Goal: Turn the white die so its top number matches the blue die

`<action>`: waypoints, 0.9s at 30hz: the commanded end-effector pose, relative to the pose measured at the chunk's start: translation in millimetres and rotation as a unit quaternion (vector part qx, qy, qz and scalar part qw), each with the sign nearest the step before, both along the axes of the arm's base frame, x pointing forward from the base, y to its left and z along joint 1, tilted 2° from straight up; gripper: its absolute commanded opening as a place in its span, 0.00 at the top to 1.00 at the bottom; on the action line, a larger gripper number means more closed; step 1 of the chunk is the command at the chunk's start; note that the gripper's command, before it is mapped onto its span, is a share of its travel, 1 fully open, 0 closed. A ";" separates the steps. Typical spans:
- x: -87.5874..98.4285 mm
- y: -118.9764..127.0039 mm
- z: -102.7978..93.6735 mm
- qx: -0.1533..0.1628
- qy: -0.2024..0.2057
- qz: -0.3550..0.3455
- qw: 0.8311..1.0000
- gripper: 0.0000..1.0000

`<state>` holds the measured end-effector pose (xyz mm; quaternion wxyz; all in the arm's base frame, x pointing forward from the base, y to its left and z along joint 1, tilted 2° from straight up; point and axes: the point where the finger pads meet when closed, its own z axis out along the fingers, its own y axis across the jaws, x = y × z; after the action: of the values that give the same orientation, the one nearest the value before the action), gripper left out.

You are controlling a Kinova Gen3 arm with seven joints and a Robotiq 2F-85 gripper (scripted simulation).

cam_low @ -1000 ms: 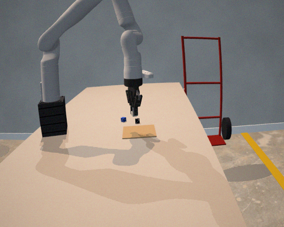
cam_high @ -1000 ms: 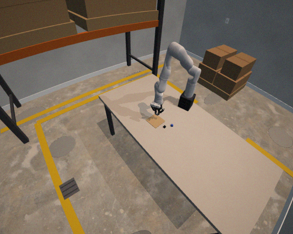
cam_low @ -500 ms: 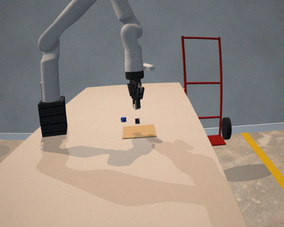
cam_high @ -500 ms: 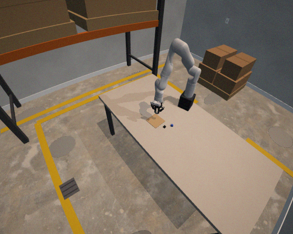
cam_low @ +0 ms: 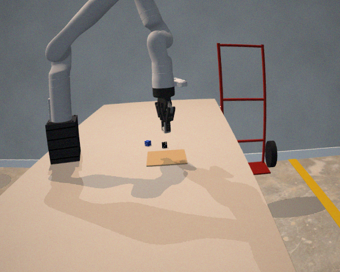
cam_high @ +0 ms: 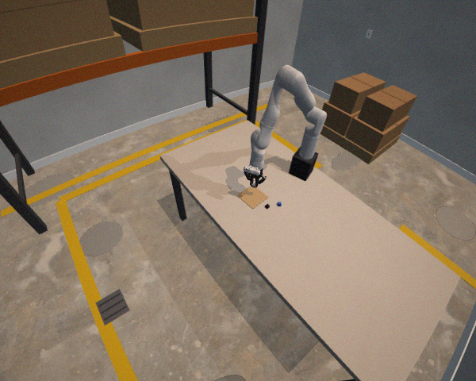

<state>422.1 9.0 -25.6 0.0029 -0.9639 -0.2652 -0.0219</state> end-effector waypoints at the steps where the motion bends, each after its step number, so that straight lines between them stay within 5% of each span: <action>1: 0.1 -0.1 0.1 0.001 -0.001 0.000 1.000 0.85; 13: -0.5 0.4 -1.6 0.015 -0.020 0.000 1.000 0.85; 27: -2.2 -0.7 -2.7 0.057 -0.092 0.001 0.994 0.85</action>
<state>425.1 28.6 -26.3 0.0318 -0.9486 -0.2888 -0.1257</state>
